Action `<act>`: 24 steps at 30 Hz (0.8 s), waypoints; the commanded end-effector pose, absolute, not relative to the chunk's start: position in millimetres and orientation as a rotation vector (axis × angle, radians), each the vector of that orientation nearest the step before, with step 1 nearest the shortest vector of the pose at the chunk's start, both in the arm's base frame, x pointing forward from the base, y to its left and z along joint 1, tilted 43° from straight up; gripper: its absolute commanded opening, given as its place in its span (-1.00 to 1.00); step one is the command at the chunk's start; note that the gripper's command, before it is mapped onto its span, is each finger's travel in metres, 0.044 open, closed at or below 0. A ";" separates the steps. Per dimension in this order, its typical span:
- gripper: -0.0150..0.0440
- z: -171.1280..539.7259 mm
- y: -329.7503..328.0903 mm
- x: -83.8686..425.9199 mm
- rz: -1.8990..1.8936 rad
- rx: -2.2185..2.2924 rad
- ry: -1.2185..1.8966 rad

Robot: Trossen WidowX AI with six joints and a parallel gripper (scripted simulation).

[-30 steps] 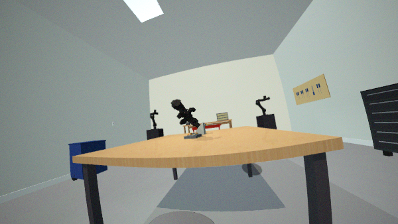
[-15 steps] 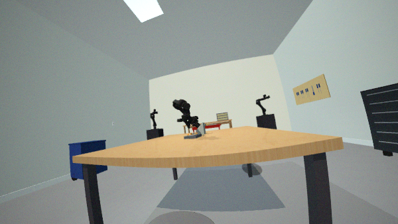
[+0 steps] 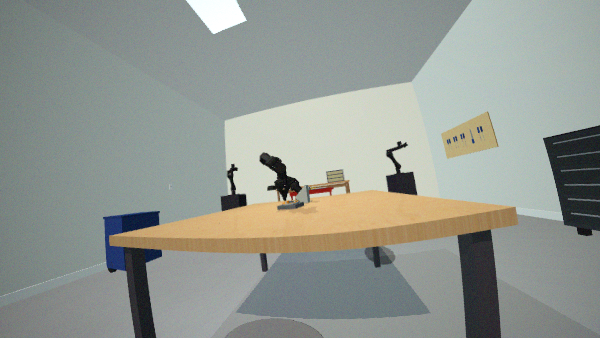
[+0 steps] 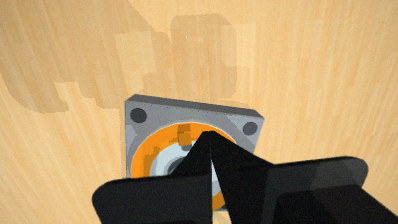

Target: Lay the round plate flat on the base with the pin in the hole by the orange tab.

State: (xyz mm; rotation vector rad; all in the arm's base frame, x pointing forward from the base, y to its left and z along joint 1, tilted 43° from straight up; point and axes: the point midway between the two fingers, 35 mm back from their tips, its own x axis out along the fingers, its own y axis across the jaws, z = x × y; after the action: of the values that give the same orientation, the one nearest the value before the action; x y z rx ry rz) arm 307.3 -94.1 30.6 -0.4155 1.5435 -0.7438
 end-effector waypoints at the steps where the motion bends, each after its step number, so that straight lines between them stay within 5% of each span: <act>1: -0.49 24.3 -100.1 305.7 -0.742 -0.428 1.543; 24: -0.49 6.4 -82.2 312.7 -0.741 -0.426 1.542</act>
State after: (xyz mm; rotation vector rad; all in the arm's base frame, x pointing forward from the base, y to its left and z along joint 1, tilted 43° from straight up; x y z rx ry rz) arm 312.8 -85.9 11.6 -0.4345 1.5392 -0.7404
